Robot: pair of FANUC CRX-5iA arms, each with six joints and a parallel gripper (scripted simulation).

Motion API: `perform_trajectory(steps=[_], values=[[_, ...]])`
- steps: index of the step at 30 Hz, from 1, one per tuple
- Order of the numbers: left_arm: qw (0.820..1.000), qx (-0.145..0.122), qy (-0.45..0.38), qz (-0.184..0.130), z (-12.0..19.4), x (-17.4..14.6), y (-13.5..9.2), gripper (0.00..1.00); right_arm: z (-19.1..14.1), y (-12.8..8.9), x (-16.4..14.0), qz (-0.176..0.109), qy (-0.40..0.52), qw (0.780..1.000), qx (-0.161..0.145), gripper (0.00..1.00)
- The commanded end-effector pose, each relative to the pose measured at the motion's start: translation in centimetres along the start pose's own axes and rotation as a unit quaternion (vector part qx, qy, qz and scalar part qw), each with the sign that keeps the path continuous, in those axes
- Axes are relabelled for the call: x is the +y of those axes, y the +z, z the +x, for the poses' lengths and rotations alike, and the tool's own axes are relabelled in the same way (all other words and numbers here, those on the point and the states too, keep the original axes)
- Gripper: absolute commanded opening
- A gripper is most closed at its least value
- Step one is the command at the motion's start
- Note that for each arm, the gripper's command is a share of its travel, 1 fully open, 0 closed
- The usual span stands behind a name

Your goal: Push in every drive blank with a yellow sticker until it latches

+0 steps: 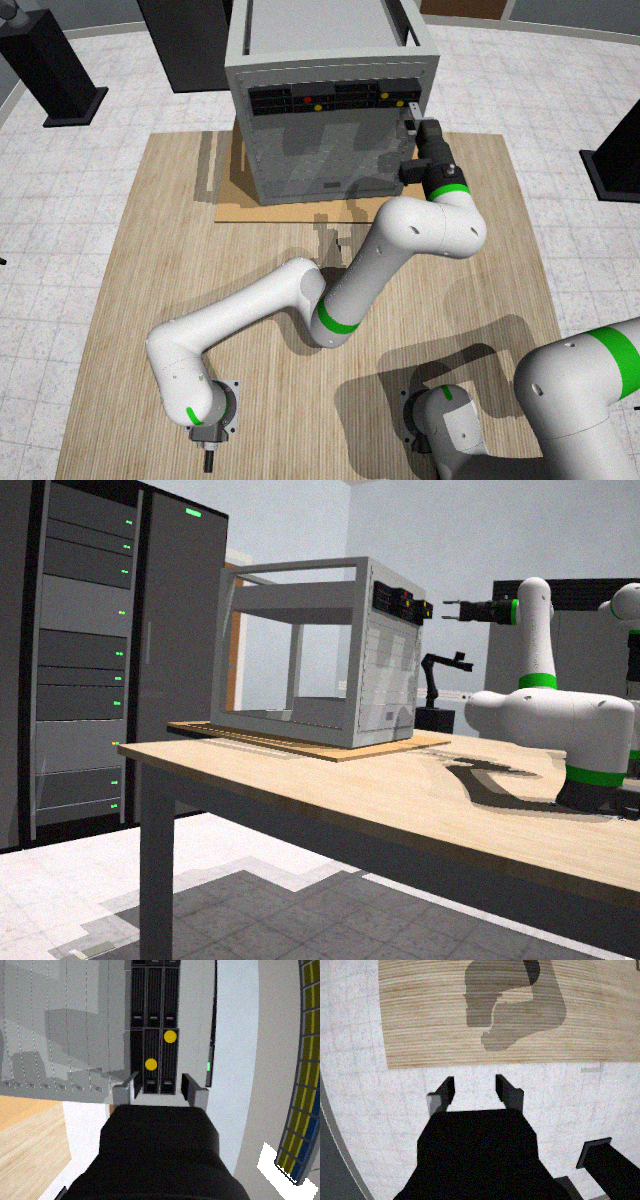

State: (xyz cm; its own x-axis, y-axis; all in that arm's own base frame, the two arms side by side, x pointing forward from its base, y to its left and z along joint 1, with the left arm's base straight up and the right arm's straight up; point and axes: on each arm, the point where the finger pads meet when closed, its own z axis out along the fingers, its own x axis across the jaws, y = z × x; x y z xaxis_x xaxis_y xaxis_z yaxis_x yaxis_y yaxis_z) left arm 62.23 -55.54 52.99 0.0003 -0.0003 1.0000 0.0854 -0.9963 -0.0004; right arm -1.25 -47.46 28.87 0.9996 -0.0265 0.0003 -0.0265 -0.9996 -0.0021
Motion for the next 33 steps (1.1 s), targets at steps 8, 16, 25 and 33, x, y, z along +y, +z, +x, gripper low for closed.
perform_trajectory(steps=[8, 16, 25, 33], values=[[1.0, 0.001, -0.001, 0.0, 0.2, -1.7, 0.1, 1.0, 0.0, -0.1, 0.0, -0.001, 0.0, 1.0, 0.0, 1.0], [1.0, 0.001, -0.001, 0.0, 0.2, -3.9, 0.2, 1.0, 0.0, -0.1, 0.0, -0.001, 0.0, 1.0, 0.0, 1.0], [1.0, 0.001, -0.001, 0.0, 0.1, -8.6, 0.5, 1.0, 0.0, -0.1, 0.0, -0.001, 0.0, 1.0, 0.0, 1.0], [1.0, 0.001, -0.001, 0.0, 0.1, -12.4, 0.7, 1.0, 0.0, -0.1, 0.0, -0.001, 0.0, 1.0, 0.0, 1.0]])
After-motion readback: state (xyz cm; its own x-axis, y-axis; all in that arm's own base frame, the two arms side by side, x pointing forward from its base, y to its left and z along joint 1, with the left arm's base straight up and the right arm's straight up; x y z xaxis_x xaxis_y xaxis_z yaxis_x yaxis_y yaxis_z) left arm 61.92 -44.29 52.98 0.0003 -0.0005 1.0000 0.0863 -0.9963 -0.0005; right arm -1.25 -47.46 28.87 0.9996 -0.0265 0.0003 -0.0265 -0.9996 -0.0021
